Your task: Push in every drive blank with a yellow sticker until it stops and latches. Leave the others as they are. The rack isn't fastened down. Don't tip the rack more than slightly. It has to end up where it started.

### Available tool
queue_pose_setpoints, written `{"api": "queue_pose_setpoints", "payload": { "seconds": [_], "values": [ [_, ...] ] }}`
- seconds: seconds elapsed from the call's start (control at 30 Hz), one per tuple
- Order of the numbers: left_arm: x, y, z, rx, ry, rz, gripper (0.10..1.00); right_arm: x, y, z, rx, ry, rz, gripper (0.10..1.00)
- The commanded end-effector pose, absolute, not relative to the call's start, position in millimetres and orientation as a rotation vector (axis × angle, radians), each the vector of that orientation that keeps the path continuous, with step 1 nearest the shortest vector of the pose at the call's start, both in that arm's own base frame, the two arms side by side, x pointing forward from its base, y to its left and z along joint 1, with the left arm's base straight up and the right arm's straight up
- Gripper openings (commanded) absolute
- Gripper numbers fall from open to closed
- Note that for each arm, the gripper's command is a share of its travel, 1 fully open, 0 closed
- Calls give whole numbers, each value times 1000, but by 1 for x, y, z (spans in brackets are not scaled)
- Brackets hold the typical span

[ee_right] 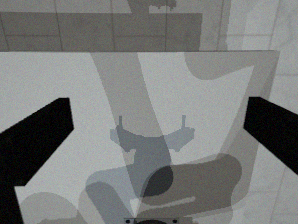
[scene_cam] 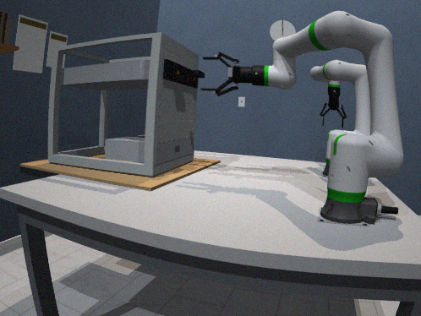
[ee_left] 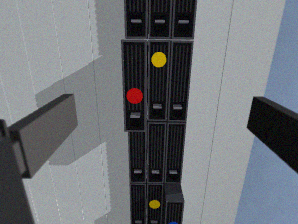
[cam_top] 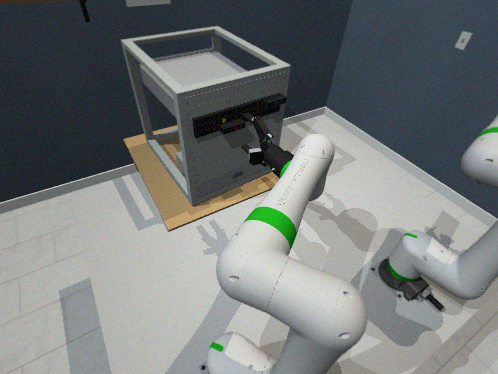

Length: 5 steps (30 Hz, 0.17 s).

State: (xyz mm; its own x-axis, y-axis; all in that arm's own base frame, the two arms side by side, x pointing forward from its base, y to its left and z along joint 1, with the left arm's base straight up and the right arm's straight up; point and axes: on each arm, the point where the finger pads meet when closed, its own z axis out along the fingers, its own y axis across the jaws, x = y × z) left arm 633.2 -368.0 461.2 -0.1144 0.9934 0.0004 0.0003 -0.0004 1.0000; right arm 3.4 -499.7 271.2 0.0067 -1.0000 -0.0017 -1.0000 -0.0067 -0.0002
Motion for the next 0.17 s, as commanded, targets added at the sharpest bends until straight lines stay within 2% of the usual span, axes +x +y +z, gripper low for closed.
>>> {"api": "queue_pose_setpoints", "payload": {
  "seconds": [0.0,0.13],
  "values": [
    [633,-368,463,1151,1293,1293,1000,3,-500,272,-2229,2214,0,1000],
    [633,-368,463,1151,1293,1293,1000,3,-500,272,-2229,2214,0,1000]
  ]
}}
